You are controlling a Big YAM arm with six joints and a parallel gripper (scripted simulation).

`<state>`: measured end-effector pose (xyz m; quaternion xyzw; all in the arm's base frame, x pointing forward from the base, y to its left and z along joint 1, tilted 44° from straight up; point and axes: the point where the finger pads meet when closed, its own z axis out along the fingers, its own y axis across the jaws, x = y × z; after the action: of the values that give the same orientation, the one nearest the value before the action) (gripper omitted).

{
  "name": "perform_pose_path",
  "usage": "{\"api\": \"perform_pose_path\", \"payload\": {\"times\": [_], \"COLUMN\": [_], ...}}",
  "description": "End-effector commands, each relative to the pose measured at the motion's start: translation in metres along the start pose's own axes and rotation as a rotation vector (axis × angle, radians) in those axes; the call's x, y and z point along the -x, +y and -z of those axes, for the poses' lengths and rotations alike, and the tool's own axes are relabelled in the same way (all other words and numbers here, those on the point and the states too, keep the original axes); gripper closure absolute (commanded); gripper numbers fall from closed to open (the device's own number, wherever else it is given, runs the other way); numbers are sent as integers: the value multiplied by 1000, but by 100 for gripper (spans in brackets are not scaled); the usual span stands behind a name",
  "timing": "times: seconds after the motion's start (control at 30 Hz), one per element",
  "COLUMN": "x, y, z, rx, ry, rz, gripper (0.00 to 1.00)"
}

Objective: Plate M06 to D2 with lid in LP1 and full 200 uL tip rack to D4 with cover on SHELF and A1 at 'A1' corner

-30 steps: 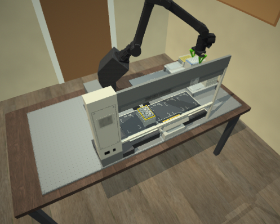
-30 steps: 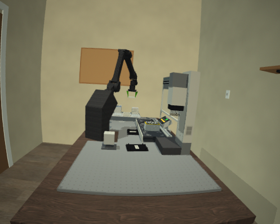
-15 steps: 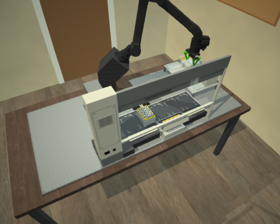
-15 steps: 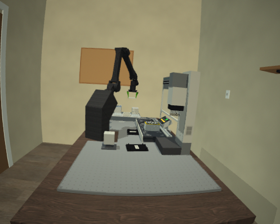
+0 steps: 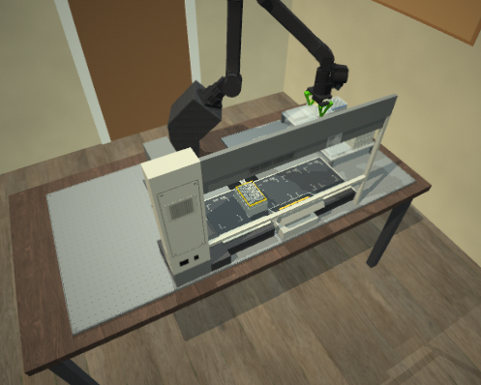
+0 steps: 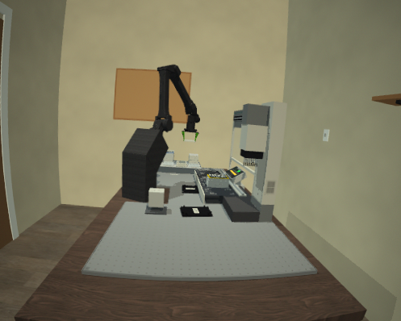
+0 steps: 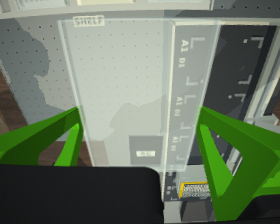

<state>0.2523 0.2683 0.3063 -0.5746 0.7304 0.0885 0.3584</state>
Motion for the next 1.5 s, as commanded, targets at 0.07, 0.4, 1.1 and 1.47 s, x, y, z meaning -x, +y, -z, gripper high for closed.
{"api": "perform_pose_path", "payload": {"times": [0.07, 0.4, 1.1, 1.47], "x": [-5, -8, -8, -9], "y": [-8, -8, -8, -9], "z": [14, 14, 14, 14], "rx": [-38, -30, -22, -17], "ry": [-45, -51, -56, -58], "rz": [28, -61, -441, -621], "gripper": [100, 100, 100, 100]}}
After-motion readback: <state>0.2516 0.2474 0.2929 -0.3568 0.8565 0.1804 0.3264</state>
